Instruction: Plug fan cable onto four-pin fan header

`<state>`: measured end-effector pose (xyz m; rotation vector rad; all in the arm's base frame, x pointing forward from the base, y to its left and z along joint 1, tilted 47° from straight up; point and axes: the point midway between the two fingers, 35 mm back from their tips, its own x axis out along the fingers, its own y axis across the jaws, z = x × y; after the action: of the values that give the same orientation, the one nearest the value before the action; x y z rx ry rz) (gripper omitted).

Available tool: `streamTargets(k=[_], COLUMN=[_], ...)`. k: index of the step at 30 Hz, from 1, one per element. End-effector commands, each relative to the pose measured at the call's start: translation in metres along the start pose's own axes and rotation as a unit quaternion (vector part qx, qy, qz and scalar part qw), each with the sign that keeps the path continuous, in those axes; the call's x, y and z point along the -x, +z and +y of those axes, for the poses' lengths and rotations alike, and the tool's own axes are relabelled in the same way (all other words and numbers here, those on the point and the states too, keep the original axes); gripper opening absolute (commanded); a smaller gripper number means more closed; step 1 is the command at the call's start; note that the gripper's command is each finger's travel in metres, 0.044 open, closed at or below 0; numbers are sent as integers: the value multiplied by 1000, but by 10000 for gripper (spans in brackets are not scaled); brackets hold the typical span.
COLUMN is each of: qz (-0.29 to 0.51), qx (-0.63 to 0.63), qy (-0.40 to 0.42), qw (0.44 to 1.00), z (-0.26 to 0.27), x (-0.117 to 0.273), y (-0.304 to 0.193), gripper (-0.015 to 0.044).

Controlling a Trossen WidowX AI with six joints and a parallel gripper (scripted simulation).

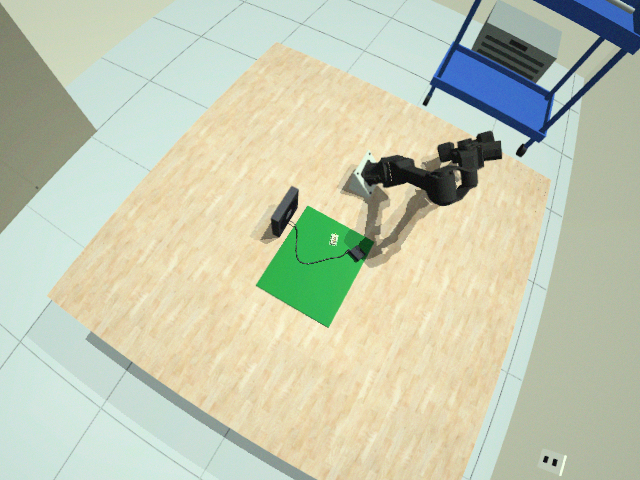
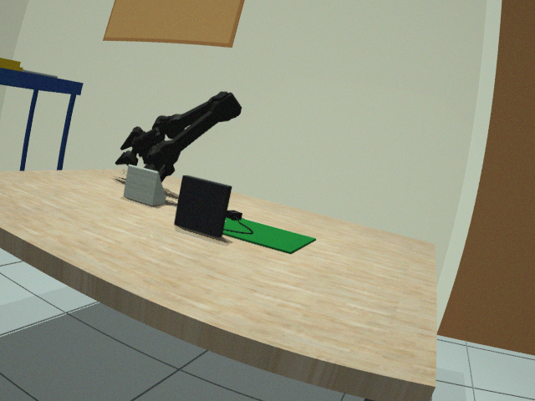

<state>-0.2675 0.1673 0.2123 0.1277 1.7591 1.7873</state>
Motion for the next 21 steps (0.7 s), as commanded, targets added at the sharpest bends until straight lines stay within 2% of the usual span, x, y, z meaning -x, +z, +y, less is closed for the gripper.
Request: streamTargets(k=[1,4,8,13,21], qz=[0,0,-19,-88,-221], qx=[0,0,12,57,140], qy=[0,0,5,15,4], qw=[1000,1000,1000,994,965], z=[0,0,5,22,44], x=[0,0,1,8,39], y=[0,0,13,57,142], gripper=[426,440,335,210,210])
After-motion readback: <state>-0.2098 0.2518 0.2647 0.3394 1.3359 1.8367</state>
